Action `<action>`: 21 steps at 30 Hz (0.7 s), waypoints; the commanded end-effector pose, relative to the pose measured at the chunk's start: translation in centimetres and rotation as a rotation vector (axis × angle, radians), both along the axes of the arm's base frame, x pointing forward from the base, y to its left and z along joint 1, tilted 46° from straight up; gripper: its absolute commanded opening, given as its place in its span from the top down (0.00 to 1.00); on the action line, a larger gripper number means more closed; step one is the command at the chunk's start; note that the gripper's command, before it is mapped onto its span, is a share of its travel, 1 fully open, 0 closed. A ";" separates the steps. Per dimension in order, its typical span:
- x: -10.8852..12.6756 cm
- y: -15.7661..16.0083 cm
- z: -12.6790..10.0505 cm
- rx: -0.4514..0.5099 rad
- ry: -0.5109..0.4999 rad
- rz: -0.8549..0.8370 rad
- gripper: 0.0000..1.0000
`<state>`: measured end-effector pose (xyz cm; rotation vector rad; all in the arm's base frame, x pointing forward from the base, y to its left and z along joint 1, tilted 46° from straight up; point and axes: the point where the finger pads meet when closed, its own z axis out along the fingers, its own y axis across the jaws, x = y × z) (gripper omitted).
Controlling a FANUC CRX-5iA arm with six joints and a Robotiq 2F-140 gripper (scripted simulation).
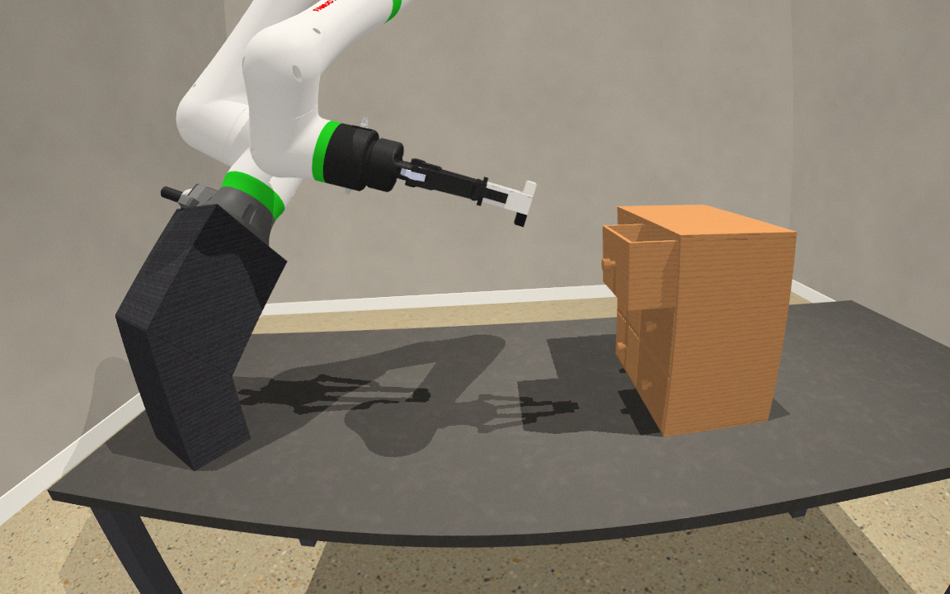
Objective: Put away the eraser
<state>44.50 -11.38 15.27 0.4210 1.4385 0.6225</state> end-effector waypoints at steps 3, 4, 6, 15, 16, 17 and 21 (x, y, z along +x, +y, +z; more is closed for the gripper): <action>1.2 -0.2 0.5 0.000 0.000 -0.001 0.89; 1.4 -0.2 0.6 0.000 0.000 -0.001 0.89; 1.9 -0.3 0.8 0.000 0.000 -0.001 0.89; 4.1 -0.6 1.6 0.000 0.000 -0.001 0.89; 4.5 -0.7 1.8 0.000 0.000 -0.001 0.89; 4.8 -0.7 1.9 0.000 0.000 -0.001 0.89; 6.3 -0.9 2.5 0.000 0.000 -0.001 0.89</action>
